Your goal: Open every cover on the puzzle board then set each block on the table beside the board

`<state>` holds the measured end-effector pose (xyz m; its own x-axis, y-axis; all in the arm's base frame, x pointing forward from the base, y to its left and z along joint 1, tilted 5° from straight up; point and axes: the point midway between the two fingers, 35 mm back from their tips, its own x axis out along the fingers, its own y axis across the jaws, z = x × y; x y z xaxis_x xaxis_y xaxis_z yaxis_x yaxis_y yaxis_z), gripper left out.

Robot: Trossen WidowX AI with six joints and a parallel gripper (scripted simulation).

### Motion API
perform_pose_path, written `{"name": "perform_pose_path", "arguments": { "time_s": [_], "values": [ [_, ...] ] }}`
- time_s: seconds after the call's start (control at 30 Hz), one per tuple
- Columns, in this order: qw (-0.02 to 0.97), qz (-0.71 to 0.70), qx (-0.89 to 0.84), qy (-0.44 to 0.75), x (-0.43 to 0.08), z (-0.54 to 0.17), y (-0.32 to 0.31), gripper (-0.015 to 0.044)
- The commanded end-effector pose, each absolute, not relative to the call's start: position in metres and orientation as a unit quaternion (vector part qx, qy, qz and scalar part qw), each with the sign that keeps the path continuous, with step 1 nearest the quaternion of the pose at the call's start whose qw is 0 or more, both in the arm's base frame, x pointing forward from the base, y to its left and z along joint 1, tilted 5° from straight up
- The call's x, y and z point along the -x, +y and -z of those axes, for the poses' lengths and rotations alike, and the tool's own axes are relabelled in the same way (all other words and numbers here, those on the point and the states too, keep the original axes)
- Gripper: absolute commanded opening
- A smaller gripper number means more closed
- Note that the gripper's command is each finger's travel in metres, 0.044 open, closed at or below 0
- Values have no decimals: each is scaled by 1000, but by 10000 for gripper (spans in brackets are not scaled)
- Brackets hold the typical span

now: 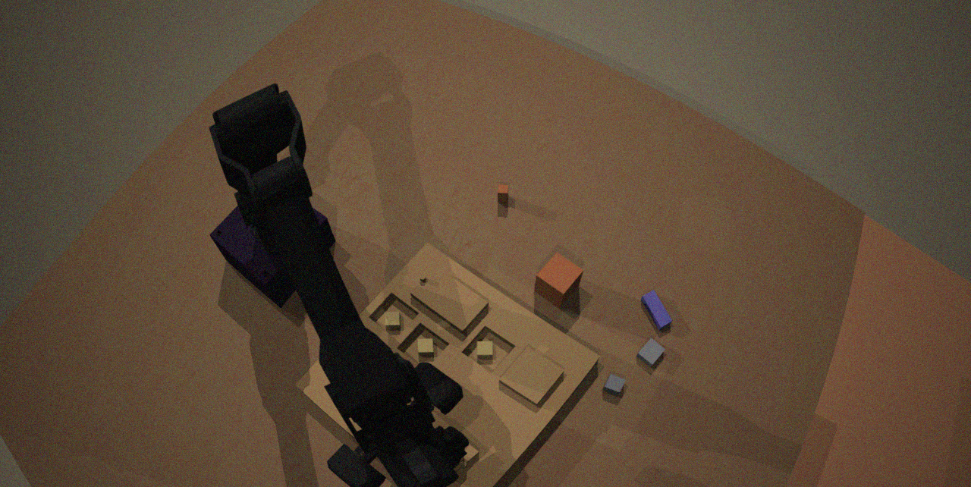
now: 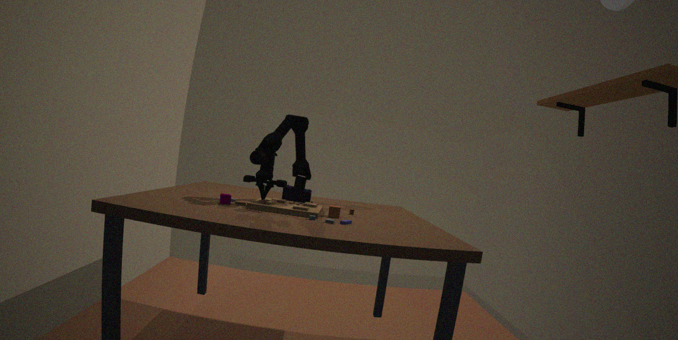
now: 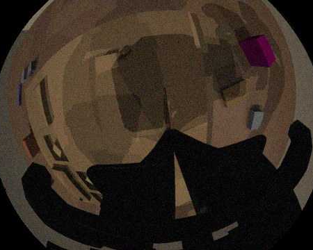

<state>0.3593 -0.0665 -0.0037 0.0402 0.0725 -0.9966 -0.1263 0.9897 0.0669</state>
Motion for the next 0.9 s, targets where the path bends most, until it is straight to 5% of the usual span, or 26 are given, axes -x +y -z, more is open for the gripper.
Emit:
{"name": "perform_pose_path", "arguments": {
  "time_s": [0.0, 0.87],
  "values": [
    [720, -71, 18, 690, -356, 4, -59, 0],
    [720, -72, 17, 690, -351, 3, -32, 0]
  ]
}}
